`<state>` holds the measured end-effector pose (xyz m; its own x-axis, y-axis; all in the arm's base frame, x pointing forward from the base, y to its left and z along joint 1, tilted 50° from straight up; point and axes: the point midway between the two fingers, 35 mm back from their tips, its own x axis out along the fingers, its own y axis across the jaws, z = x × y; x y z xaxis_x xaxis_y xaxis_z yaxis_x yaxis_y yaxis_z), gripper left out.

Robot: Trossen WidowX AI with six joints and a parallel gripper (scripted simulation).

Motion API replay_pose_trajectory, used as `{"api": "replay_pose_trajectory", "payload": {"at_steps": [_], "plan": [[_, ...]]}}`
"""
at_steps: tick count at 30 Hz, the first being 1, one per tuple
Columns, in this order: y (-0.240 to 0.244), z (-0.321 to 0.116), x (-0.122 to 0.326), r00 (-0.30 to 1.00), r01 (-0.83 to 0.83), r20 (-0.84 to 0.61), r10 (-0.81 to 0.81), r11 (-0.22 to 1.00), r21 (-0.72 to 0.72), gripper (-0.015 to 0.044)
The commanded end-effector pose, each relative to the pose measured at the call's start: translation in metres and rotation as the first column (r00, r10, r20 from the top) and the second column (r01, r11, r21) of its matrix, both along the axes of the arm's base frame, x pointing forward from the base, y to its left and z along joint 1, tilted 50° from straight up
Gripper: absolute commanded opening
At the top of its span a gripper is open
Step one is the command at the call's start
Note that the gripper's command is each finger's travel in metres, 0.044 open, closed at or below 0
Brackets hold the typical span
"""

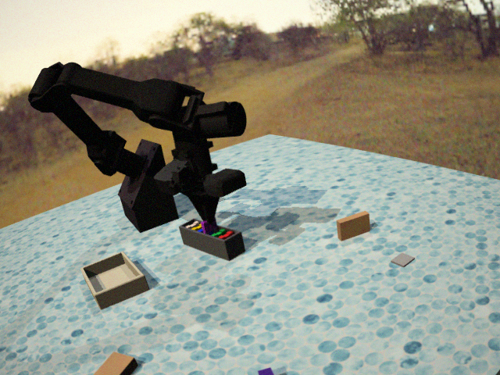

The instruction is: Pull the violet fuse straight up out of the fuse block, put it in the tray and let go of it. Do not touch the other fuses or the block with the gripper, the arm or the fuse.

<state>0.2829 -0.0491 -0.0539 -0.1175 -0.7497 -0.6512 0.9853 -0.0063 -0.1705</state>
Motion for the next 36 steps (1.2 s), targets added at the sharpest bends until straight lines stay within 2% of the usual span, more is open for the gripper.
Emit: {"api": "replay_pose_trajectory", "payload": {"at_steps": [1, 36], "plan": [[0.004, 0.002, 0.001, 1.000, 0.001, 0.005, -0.001, 1.000, 0.005, 0.0000], [0.020, 0.016, 0.004, 1.000, -0.001, 0.005, 0.001, 1.000, 0.004, 0.0000]]}}
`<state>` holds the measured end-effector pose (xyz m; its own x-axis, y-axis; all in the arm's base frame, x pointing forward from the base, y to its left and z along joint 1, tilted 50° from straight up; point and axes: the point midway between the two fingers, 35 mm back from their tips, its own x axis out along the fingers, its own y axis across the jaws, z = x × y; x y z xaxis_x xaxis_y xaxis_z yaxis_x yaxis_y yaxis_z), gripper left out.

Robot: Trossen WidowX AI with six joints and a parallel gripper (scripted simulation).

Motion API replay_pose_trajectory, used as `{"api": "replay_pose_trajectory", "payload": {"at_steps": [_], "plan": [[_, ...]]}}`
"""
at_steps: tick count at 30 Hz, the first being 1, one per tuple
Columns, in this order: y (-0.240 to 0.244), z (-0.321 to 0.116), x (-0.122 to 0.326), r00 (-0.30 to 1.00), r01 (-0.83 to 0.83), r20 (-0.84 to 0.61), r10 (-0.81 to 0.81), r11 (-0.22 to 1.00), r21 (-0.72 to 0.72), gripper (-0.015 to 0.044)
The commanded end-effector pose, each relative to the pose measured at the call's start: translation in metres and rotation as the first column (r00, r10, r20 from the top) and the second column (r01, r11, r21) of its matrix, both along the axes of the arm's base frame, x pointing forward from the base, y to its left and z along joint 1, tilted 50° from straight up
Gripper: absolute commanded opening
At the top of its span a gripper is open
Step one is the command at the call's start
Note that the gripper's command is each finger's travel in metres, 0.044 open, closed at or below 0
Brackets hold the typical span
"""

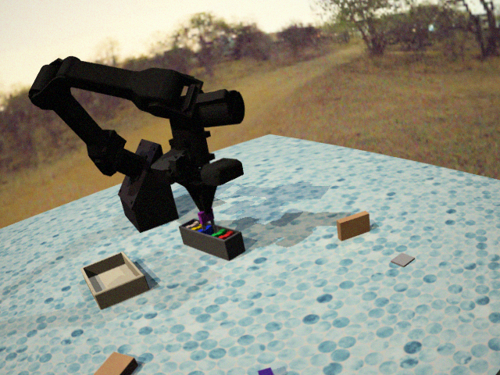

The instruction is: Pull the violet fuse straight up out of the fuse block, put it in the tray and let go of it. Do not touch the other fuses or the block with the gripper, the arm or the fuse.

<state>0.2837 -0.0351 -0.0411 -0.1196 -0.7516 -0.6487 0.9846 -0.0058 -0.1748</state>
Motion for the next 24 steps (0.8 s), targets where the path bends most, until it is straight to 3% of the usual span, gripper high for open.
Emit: {"api": "replay_pose_trajectory", "payload": {"at_steps": [1, 13, 24], "plan": [[0.007, 0.004, 0.003, 1.000, 0.000, 0.009, 0.000, 1.000, 0.007, 0.0000], [0.015, 0.013, 0.004, 1.000, -0.001, 0.009, 0.000, 1.000, 0.007, 0.0000], [-0.025, 0.061, 0.011, 1.000, -0.006, 0.010, 0.005, 1.000, 0.029, 0.0000]]}}
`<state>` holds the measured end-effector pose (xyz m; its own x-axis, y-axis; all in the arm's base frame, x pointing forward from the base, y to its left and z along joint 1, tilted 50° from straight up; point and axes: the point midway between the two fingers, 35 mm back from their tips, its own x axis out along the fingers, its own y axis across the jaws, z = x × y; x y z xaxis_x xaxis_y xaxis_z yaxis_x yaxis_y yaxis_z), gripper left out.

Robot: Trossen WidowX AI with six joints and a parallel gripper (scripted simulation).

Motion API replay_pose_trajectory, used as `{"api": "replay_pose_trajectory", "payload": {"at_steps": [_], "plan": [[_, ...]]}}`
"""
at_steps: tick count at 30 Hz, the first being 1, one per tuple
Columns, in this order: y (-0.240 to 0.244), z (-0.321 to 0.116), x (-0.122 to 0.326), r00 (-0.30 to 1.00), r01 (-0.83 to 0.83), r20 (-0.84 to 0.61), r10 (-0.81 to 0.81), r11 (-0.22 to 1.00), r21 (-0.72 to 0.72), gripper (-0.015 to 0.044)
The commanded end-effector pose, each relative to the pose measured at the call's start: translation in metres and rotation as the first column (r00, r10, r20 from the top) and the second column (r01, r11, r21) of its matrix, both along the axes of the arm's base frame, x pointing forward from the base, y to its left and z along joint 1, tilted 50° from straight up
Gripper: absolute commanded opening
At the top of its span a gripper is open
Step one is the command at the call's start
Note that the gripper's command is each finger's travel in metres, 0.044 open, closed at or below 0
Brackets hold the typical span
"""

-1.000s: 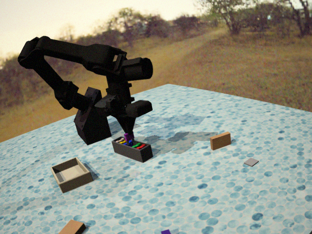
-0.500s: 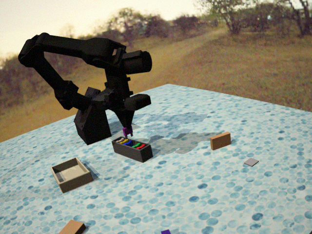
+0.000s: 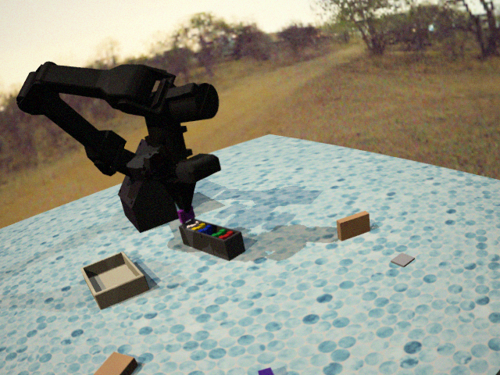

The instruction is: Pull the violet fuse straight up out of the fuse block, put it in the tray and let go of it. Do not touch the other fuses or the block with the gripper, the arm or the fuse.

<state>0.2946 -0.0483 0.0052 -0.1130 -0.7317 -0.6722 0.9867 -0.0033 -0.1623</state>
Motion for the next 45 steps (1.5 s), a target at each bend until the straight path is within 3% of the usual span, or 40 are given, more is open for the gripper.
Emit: {"api": "replay_pose_trajectory", "payload": {"at_steps": [1, 25, 45], "plan": [[-0.016, 0.020, 0.000, 1.000, -0.008, -0.002, 0.008, 1.000, 0.000, 0.0000], [-0.107, 0.128, -0.041, 1.000, -0.003, -0.007, 0.003, 1.000, -0.031, 0.0000], [-0.126, 0.113, -0.044, 1.000, -0.003, -0.006, 0.003, 1.000, -0.031, 0.0000]]}}
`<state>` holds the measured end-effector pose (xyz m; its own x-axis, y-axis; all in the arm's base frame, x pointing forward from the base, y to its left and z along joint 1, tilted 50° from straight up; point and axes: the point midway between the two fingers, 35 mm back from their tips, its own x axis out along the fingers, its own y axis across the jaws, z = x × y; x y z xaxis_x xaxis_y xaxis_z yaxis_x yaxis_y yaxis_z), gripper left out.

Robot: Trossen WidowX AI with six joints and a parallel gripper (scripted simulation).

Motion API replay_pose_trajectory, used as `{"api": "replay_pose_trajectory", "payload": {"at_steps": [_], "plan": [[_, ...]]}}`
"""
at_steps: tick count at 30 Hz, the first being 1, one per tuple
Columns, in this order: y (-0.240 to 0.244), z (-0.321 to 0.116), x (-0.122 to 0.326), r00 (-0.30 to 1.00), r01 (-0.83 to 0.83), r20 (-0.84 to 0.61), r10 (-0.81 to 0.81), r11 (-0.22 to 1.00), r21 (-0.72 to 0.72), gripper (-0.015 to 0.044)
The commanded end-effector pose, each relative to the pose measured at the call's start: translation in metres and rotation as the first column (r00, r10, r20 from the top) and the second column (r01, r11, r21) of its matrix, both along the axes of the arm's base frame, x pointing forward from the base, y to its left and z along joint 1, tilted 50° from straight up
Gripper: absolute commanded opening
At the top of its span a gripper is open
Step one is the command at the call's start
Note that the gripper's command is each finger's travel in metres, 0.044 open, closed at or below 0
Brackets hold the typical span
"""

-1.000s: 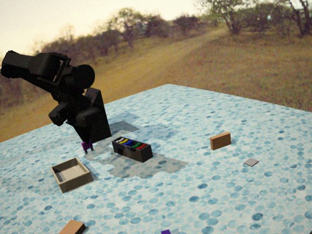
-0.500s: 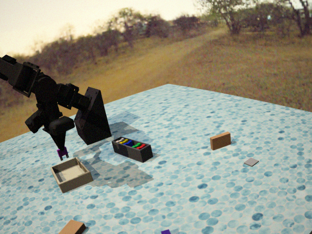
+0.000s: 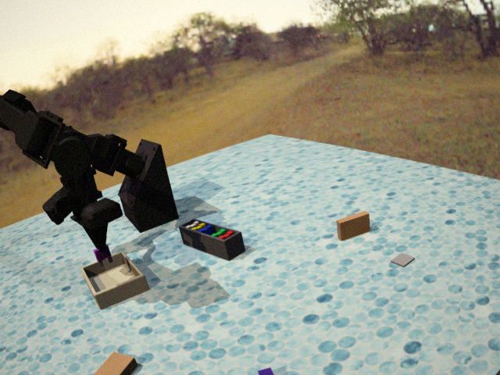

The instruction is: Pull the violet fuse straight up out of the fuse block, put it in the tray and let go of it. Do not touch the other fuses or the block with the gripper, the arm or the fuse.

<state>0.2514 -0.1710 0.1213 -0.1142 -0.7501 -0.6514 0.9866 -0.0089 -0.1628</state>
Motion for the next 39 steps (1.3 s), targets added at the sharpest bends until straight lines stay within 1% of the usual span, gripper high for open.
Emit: {"api": "replay_pose_trajectory", "payload": {"at_steps": [1, 11, 23, 24, 28, 39], "plan": [[-0.005, -0.005, -0.001, 1.000, -0.004, -0.006, 0.004, 1.000, -0.003, 0.0000], [-0.015, -0.013, -0.004, 1.000, -0.004, -0.006, 0.004, 1.000, -0.005, 0.0000], [-0.013, -0.010, -0.003, 1.000, 0.001, -0.001, -0.001, 1.000, -0.005, 0.0315], [-0.012, -0.009, -0.003, 1.000, 0.001, -0.001, -0.001, 1.000, -0.004, 0.0330], [0.014, 0.011, 0.001, 1.000, -0.003, -0.006, 0.003, 1.000, -0.003, 0.0330], [0.015, 0.010, 0.000, 1.000, -0.004, -0.012, 0.004, 1.000, 0.004, 0.0330]]}}
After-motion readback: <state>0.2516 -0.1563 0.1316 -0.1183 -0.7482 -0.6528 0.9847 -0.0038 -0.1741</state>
